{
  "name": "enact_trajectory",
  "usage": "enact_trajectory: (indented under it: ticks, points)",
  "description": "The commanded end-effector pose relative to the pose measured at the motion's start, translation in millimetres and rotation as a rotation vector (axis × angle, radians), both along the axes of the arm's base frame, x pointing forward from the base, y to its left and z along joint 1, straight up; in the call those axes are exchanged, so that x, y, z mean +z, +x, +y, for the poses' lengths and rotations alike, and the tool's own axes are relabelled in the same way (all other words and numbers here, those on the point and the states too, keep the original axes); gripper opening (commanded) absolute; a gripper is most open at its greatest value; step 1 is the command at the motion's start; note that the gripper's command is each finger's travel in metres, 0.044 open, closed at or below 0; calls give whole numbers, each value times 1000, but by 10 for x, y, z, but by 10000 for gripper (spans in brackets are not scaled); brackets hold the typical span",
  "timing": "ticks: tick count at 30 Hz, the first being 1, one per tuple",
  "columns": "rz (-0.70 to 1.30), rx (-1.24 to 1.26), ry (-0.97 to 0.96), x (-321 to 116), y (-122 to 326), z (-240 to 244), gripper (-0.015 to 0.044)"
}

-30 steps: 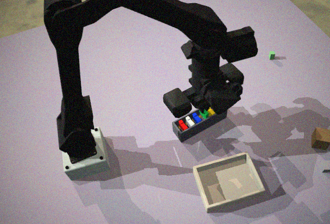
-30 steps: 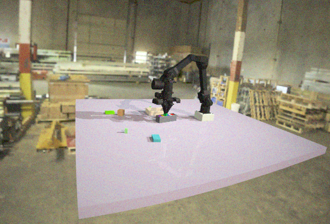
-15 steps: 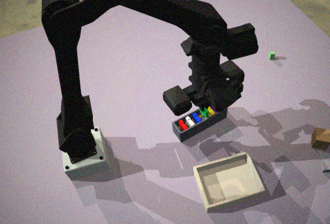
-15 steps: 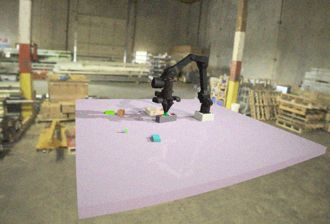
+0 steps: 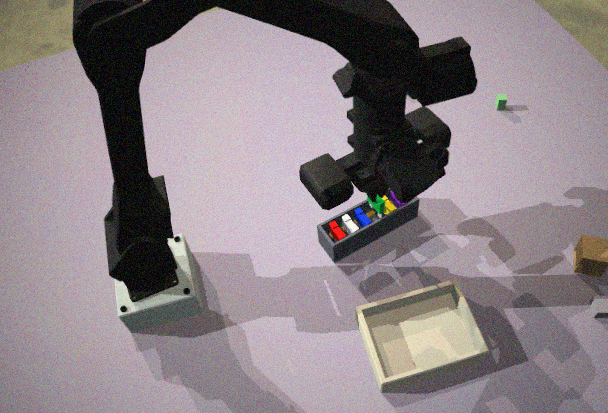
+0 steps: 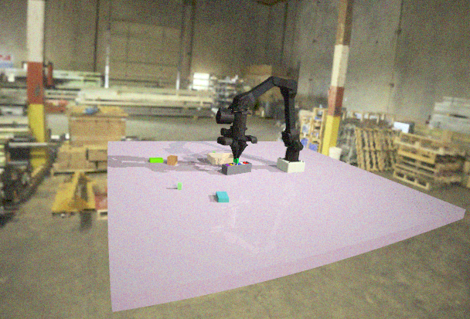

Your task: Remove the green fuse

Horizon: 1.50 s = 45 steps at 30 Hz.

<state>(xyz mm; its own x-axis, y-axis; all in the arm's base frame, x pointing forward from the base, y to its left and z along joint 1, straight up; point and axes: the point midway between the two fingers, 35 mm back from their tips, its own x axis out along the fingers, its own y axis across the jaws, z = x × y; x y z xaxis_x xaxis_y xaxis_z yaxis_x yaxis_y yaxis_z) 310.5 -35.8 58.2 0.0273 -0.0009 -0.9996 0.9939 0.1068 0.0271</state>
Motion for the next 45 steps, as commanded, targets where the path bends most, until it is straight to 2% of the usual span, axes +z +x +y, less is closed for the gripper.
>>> enact_trajectory:
  ticks: [1,33,45]
  points:
    - [-1,-1,-3,28,1,-4,0]
    - [-1,-2,-4,318,-10,-13,0]
    - [-1,-2,-9,329,-13,-653,0]
